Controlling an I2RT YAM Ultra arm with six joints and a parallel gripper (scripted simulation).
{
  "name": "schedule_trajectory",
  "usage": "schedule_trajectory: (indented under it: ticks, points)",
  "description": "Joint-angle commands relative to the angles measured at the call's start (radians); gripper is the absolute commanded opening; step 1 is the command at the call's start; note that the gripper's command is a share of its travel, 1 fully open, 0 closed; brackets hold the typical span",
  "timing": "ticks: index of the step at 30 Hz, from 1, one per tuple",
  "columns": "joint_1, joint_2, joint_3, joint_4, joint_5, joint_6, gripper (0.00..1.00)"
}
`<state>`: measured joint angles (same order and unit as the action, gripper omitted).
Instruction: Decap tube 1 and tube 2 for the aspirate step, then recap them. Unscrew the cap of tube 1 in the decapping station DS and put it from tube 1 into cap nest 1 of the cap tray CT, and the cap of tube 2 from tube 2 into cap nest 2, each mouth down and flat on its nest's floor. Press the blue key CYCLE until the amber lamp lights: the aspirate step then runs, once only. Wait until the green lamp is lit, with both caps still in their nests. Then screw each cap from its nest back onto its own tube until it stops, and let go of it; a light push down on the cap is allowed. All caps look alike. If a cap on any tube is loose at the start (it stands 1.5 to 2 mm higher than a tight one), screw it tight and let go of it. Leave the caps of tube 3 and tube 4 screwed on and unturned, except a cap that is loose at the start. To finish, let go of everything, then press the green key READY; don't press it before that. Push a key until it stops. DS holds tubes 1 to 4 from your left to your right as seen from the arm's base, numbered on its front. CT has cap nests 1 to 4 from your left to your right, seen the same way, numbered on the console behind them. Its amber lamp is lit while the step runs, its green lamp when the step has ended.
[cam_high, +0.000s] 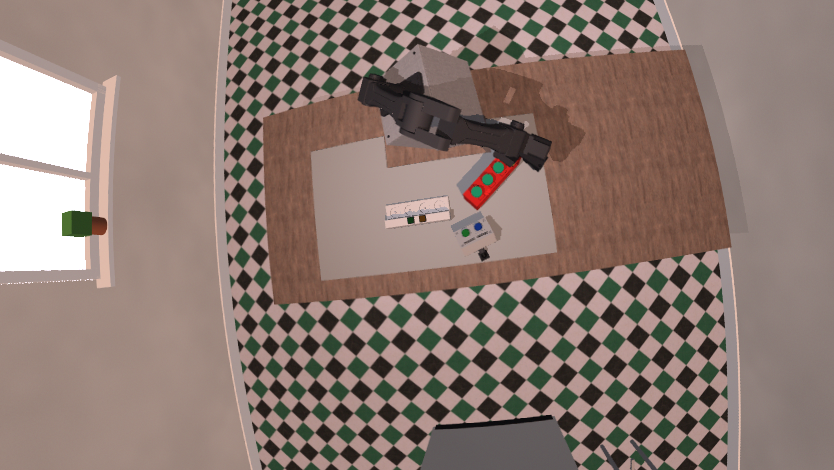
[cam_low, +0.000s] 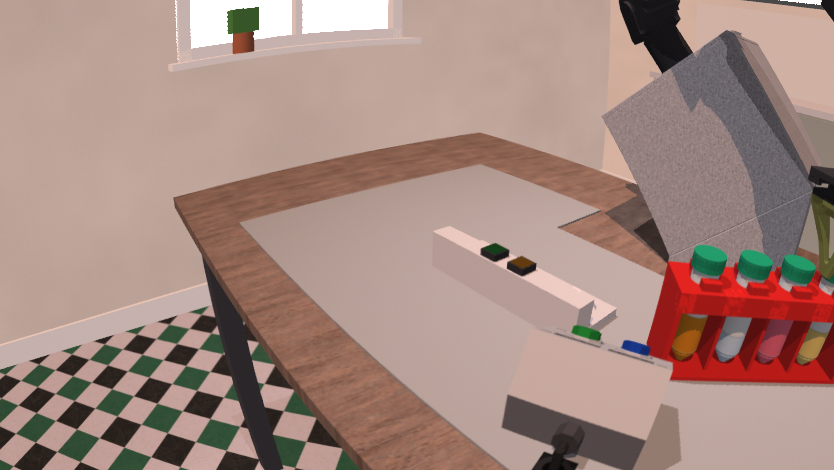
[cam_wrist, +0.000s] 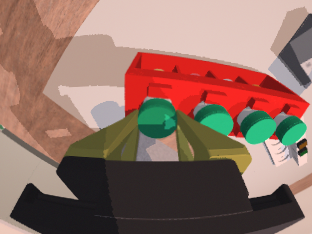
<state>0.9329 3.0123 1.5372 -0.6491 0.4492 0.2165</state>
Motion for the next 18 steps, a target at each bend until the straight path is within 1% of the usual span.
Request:
schedule_trajectory:
  ticks: [1,16,18]
  points:
    - [0.004,-0.008,0.003,0.001,0.006,-0.169,0.0]
    - [0.005,-0.009,0.003,-0.001,0.006,-0.919,0.0]
    - [0.005,-0.009,0.003,-0.001,0.006,-0.919,0.0]
